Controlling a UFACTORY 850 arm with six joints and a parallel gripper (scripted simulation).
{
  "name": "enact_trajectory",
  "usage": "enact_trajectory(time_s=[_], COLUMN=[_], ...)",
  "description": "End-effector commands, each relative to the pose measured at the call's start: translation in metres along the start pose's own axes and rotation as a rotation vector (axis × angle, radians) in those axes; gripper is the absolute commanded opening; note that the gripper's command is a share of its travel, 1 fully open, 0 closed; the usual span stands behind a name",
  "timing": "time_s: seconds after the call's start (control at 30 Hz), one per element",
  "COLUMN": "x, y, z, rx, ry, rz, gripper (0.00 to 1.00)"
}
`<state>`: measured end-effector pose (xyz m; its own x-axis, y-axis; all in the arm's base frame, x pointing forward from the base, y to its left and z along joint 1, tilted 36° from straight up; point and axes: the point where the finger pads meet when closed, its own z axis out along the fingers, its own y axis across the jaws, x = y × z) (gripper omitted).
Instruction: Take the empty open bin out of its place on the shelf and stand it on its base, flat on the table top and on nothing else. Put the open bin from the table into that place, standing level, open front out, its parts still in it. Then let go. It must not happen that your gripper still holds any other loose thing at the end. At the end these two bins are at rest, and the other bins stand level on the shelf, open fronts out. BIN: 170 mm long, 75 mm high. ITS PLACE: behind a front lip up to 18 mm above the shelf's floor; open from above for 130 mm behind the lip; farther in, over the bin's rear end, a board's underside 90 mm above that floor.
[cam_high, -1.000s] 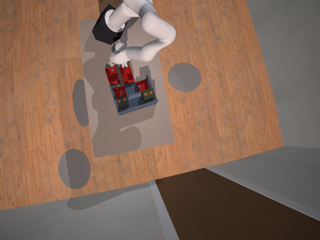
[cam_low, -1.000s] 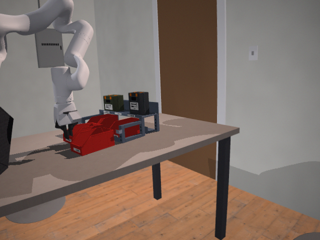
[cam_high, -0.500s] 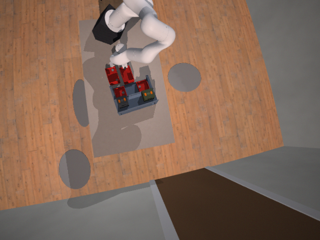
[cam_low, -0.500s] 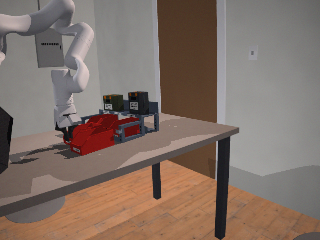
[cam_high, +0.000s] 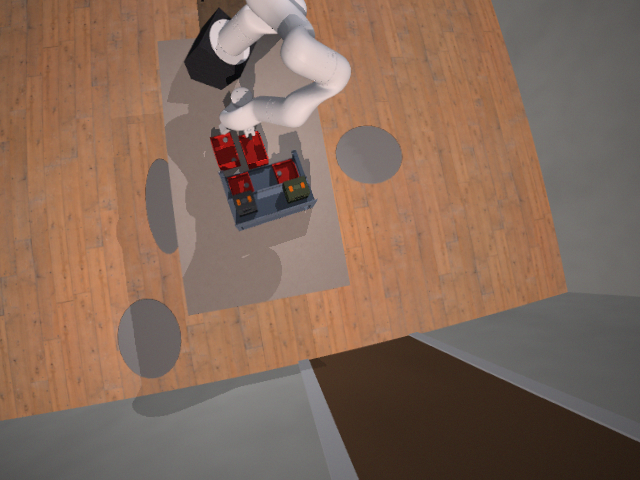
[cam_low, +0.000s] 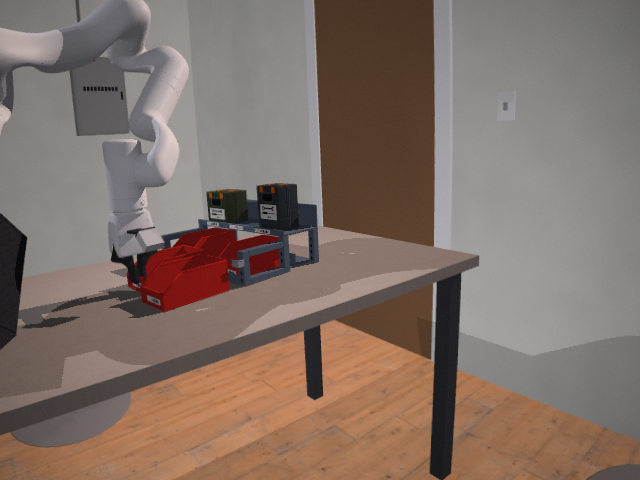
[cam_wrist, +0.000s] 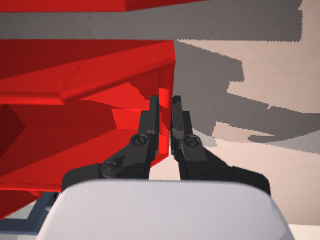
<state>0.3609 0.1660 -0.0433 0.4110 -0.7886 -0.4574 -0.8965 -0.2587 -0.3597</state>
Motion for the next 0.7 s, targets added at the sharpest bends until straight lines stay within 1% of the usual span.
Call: enact_trajectory(time_s=[0.0,0.03,0.07,0.67], x=[0.0002,0.0002,0.0002,0.0002], y=[-0.0003,-0.0003,-0.0003,-0.0003], z=[-0.0002,-0.0002,-0.0002,-0.0002], rx=[0.001,0.001,0.001,0.001], ry=[0.0,0.0,0.0,0.0], rz=[0.0,0.0,0.0,0.0], gripper=[0.0,0.0,0.95,0.95])
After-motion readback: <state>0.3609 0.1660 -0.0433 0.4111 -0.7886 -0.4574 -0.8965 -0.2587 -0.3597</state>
